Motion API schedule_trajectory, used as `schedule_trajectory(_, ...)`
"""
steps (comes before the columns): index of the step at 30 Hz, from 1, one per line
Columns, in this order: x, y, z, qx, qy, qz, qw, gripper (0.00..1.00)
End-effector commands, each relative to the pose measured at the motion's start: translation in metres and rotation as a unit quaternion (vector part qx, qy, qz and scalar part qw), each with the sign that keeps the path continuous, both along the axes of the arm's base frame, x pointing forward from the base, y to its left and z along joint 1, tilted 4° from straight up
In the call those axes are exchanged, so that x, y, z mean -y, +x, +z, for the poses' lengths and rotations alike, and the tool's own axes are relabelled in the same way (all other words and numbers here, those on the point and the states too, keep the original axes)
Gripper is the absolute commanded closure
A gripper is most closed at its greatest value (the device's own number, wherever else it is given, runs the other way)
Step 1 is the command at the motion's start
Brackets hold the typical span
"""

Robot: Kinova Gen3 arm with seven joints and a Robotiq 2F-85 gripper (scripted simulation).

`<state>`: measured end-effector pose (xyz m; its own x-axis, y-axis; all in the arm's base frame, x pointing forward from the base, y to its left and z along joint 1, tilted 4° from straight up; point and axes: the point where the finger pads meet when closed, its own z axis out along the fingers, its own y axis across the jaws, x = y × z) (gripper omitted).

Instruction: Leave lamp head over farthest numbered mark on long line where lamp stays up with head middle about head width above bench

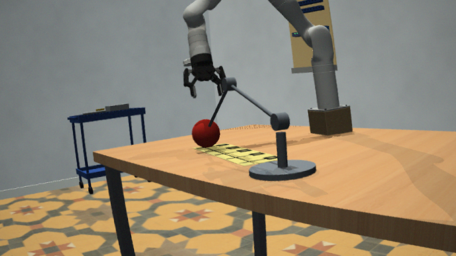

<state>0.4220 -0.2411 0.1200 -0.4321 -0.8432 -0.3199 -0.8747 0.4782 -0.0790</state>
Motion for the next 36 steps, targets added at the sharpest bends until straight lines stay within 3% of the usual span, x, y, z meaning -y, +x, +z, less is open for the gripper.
schedule_trajectory(1,-0.006,0.003,-0.011,0.0,0.004,0.004,1.0,0.0)
schedule_trajectory(24,-0.015,0.013,-0.064,0.0,0.004,-0.001,1.0,0.0)
schedule_trajectory(36,-0.022,0.015,-0.072,0.0,0.008,0.005,1.0,0.0)
